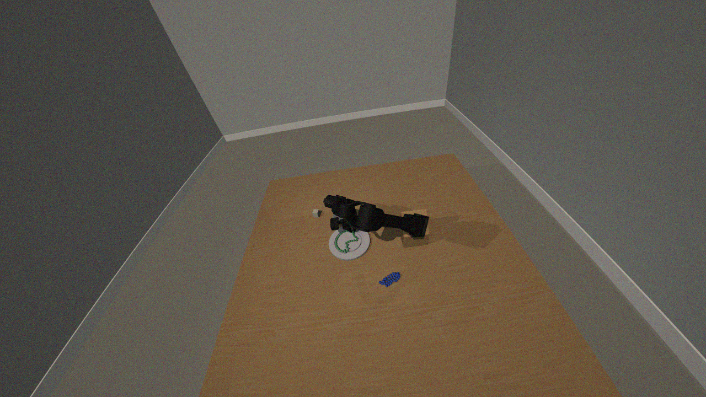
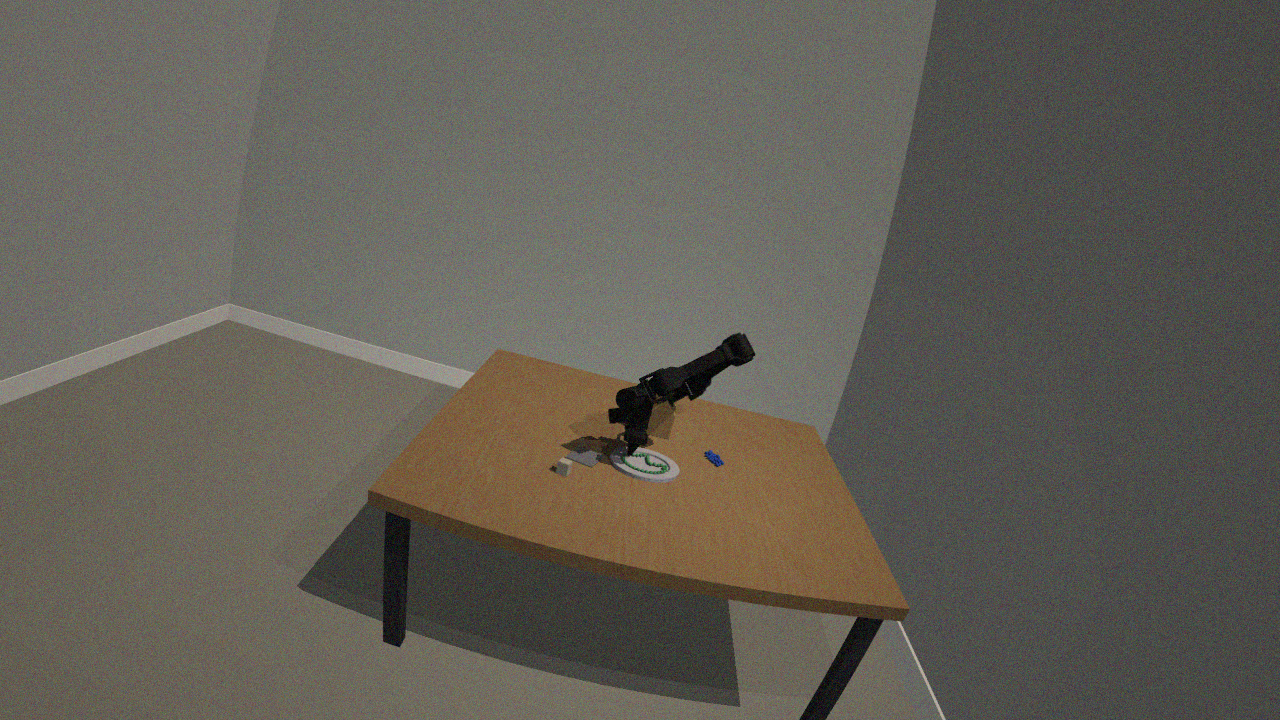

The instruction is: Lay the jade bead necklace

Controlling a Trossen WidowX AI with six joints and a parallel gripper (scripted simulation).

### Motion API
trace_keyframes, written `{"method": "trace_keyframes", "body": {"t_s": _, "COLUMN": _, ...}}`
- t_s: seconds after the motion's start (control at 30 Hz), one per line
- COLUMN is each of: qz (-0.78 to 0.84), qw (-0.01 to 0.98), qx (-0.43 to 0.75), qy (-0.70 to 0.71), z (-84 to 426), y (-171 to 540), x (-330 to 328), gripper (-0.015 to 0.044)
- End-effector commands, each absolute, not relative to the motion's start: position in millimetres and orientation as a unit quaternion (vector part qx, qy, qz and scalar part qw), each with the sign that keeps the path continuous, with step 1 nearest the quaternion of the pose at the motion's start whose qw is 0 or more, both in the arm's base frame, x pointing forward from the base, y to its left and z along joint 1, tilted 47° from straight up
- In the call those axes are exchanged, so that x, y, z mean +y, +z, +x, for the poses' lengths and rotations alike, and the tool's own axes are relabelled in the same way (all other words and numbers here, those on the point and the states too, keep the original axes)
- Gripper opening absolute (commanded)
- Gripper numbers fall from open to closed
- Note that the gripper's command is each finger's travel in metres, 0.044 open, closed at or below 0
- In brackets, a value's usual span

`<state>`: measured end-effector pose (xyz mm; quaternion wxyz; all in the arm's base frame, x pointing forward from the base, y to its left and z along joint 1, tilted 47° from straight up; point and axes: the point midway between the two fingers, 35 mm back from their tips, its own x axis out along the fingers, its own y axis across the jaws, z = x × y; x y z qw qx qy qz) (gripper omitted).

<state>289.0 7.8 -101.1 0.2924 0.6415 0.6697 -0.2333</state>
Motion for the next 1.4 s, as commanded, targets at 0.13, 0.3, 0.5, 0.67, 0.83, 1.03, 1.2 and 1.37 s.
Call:
{"method": "trace_keyframes", "body": {"t_s": 0.13, "qz": 0.643, "qw": 0.289, "qx": 0.669, "qy": -0.234, "z": 288, "y": -98, "x": 3, "gripper": 0.0}}
{"method": "trace_keyframes", "body": {"t_s": 0.3, "qz": 0.643, "qw": 0.289, "qx": 0.669, "qy": -0.235, "z": 287, "y": -98, "x": 2, "gripper": 0.0}}
{"method": "trace_keyframes", "body": {"t_s": 0.5, "qz": 0.643, "qw": 0.289, "qx": 0.669, "qy": -0.235, "z": 278, "y": -103, "x": -2, "gripper": 0.0}}
{"method": "trace_keyframes", "body": {"t_s": 0.67, "qz": 0.643, "qw": 0.289, "qx": 0.669, "qy": -0.235, "z": 278, "y": -105, "x": -1, "gripper": 0.0}}
{"method": "trace_keyframes", "body": {"t_s": 0.83, "qz": 0.643, "qw": 0.288, "qx": 0.669, "qy": -0.235, "z": 278, "y": -108, "x": 3, "gripper": 0.0}}
{"method": "trace_keyframes", "body": {"t_s": 1.03, "qz": 0.642, "qw": 0.291, "qx": 0.669, "qy": -0.234, "z": 279, "y": -105, "x": 2, "gripper": 0.0131}}
{"method": "trace_keyframes", "body": {"t_s": 1.2, "qz": 0.642, "qw": 0.291, "qx": 0.669, "qy": -0.234, "z": 279, "y": -105, "x": 2, "gripper": 0.0263}}
{"method": "trace_keyframes", "body": {"t_s": 1.37, "qz": 0.643, "qw": 0.289, "qx": 0.669, "qy": -0.235, "z": 278, "y": -104, "x": -1, "gripper": 0.0394}}
